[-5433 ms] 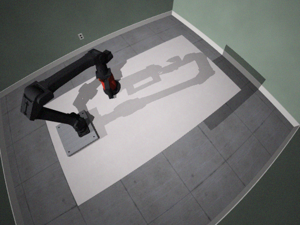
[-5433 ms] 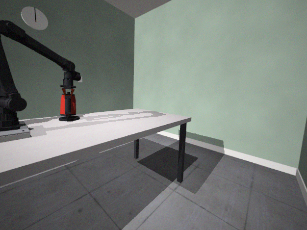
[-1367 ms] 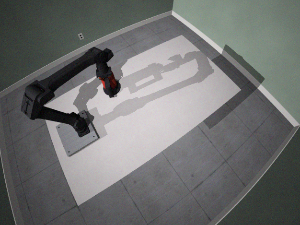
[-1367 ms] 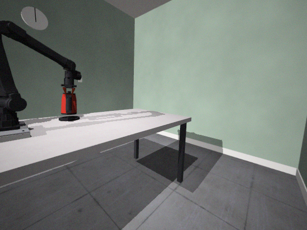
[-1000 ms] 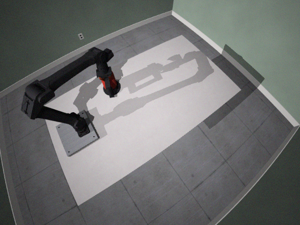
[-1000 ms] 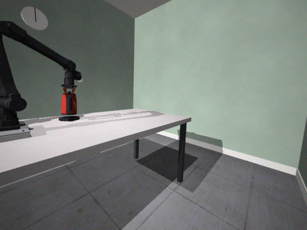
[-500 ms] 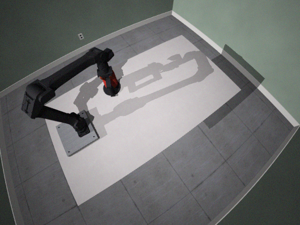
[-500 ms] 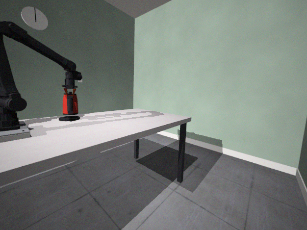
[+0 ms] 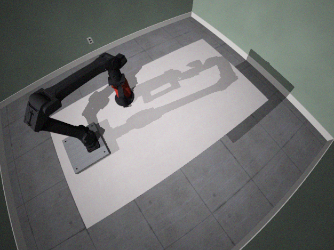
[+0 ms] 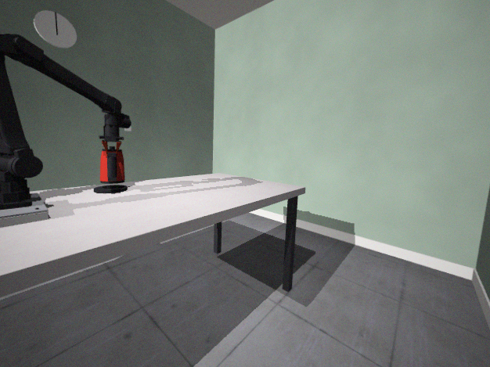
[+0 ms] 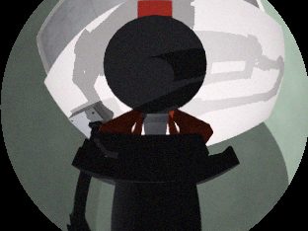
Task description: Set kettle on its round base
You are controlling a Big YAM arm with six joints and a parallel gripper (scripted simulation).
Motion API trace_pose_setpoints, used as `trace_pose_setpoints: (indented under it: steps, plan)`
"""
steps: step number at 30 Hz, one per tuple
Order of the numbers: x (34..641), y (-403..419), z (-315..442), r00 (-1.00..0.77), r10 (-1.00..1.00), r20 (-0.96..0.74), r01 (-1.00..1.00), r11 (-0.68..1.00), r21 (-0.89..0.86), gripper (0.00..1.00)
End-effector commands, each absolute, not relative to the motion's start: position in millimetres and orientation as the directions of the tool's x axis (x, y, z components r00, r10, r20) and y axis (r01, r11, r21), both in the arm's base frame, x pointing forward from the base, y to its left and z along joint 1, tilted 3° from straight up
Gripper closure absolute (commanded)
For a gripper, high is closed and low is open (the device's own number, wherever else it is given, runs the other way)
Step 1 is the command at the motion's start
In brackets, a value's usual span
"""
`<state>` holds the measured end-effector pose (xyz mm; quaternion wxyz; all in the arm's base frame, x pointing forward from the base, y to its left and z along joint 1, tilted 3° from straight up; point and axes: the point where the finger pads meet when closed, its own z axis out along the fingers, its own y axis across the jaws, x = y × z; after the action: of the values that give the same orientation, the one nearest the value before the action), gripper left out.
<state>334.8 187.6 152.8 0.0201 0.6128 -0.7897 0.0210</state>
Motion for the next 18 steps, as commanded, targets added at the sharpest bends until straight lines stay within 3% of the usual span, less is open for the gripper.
trace_pose_setpoints:
  steps: [1,18]
  plan:
    - [352.2,193.6,179.6,-0.254,-0.967,-0.014,-0.965,0.254,-0.070,1.00]
    - [350.5,192.6,177.0,-0.255,-0.967,-0.010,-0.965,0.255,-0.066,1.00]
